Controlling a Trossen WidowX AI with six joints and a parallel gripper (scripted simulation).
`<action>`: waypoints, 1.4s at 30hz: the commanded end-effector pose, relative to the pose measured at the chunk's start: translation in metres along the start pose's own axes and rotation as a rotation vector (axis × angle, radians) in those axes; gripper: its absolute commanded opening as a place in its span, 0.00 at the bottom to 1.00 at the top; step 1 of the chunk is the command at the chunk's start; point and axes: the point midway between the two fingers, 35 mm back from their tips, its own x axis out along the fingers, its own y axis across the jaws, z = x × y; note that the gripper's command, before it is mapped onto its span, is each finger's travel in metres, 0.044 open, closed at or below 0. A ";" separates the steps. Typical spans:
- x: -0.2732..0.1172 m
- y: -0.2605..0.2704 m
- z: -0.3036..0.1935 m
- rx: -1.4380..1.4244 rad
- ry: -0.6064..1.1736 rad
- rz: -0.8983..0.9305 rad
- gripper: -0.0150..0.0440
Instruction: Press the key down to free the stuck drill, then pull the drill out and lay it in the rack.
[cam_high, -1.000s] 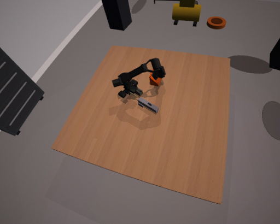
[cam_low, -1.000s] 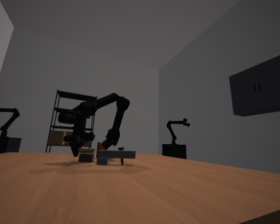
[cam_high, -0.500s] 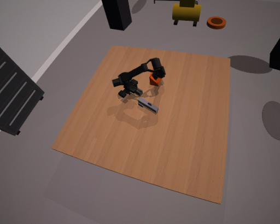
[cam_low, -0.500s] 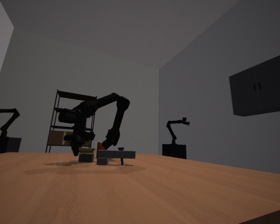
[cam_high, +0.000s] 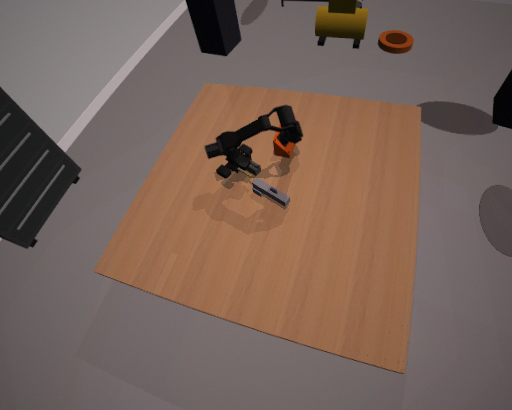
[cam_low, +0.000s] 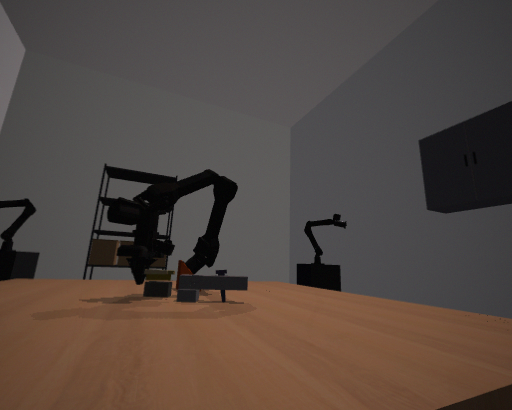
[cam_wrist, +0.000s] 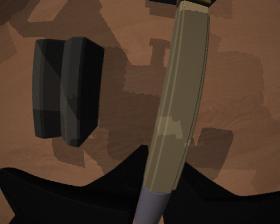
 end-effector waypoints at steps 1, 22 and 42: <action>-0.003 -0.001 -0.001 -0.005 0.006 -0.004 0.25; -0.008 -0.001 0.000 -0.005 0.006 -0.004 0.25; -0.011 -0.001 -0.001 -0.005 0.006 -0.004 0.25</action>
